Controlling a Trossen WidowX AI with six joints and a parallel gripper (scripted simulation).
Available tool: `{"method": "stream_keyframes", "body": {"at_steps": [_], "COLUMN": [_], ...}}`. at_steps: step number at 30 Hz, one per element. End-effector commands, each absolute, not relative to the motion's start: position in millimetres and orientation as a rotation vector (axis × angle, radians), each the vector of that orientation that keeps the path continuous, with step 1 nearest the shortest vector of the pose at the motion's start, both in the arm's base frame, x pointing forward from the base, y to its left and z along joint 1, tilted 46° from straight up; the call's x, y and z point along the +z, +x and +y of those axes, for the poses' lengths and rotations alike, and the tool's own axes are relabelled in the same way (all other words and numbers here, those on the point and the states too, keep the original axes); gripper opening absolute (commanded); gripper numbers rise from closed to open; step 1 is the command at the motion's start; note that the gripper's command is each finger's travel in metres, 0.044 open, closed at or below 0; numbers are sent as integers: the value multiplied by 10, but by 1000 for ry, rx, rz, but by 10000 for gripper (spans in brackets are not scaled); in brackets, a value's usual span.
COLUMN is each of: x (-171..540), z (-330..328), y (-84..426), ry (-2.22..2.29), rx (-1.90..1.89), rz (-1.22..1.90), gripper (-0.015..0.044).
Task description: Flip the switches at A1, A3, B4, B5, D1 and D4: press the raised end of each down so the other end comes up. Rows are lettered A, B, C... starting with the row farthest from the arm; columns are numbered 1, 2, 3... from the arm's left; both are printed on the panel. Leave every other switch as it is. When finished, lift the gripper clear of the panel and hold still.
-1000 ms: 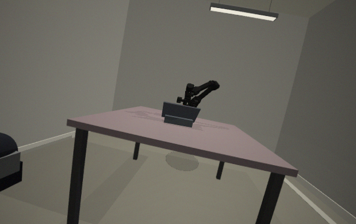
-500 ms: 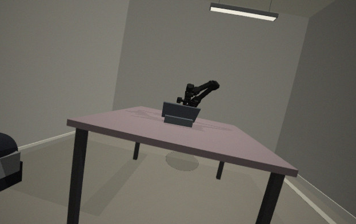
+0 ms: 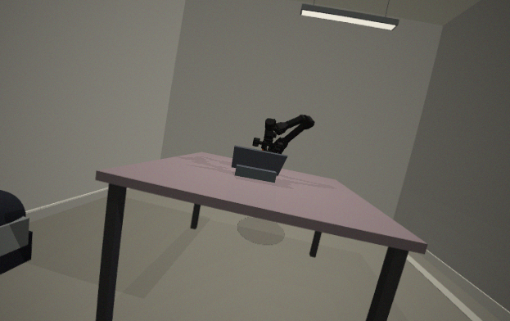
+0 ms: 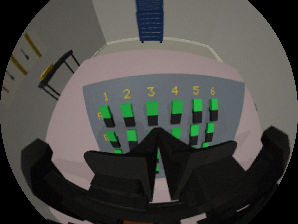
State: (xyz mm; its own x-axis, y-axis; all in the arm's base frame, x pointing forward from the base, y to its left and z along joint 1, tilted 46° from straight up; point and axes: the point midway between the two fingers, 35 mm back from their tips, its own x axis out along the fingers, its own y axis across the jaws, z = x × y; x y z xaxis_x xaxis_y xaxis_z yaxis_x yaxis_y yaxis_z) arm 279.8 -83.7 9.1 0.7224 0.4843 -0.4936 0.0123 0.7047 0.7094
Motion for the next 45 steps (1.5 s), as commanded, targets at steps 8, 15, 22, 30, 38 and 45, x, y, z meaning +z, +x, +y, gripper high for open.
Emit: {"method": "stream_keyframes", "body": {"at_steps": [8,15,22,30,38,45], "x": [389,105,-83,-117,-170,-219], "z": [-1087,-1191,-1079,-1032,-974,-926], "y": [2477,2353,2531,2594,2677,2748], "ry": [746,745,742,743,743,743], "rx": [300,299,308,311,311,311], "rz": [724,725,744,747,746,746], "gripper": [0,0,0,0,0,0]}}
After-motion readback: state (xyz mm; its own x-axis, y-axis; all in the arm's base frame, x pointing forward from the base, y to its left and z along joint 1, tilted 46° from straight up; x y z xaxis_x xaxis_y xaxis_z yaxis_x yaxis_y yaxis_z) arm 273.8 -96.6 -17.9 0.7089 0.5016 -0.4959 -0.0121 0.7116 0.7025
